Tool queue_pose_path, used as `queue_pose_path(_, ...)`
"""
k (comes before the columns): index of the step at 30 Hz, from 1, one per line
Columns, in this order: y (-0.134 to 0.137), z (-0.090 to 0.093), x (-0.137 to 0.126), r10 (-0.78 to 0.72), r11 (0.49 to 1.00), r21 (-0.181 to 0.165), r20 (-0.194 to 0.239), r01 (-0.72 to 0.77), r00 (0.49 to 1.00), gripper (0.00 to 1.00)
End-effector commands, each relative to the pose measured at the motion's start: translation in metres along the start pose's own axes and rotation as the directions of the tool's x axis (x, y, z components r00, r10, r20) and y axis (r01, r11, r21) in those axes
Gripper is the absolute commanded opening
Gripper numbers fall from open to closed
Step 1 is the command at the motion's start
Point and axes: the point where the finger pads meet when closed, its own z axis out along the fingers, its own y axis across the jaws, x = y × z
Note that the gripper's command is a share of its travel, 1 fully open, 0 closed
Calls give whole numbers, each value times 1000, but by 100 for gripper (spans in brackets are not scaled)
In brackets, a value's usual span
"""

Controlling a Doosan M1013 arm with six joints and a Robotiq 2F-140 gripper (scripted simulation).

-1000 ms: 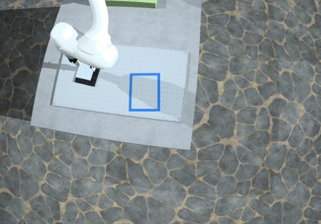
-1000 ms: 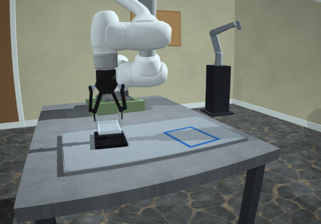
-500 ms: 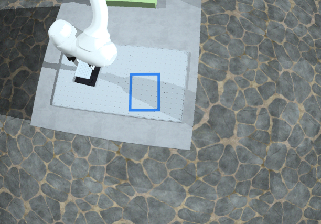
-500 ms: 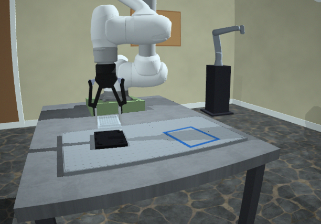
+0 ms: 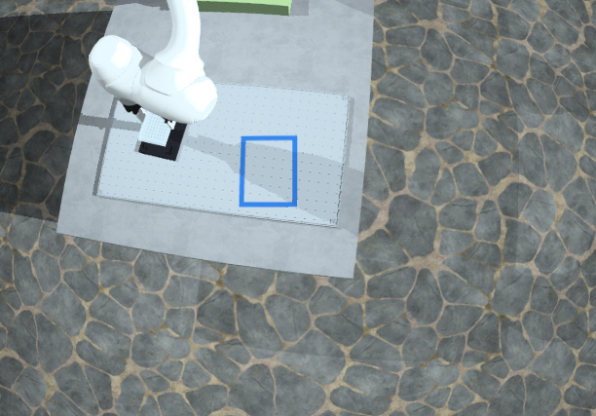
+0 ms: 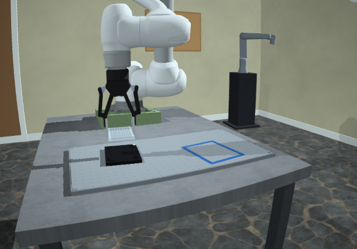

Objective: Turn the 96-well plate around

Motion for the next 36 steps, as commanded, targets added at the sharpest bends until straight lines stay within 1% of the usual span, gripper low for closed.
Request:
queue_pose_path(1, 0, 0, 0, 0, 1000, 0, 0, 0, 1000, 0)
queue_pose_path(5, 0, 0, 0, 0, 1000, 0, 0, 0, 1000, 0)
queue_pose_path(9, -13, 0, 2, 133, 991, 0, 0, -133, 991, 0)
queue_pose_path(11, -13, 0, 2, 133, 991, 0, 0, -133, 991, 0)
queue_pose_path(14, -23, 1, 3, 231, 973, 0, 0, -231, 973, 0)
queue_pose_path(19, -40, 1, 6, 389, 921, 0, 0, -389, 921, 0)
queue_pose_path(25, -59, 2, 9, 565, 825, 0, 0, -565, 825, 0)
queue_pose_path(28, -63, 2, 9, 574, 819, 0, 0, -574, 819, 0)
queue_pose_path(36, -89, 3, 13, 574, 819, 0, 0, -574, 819, 0)
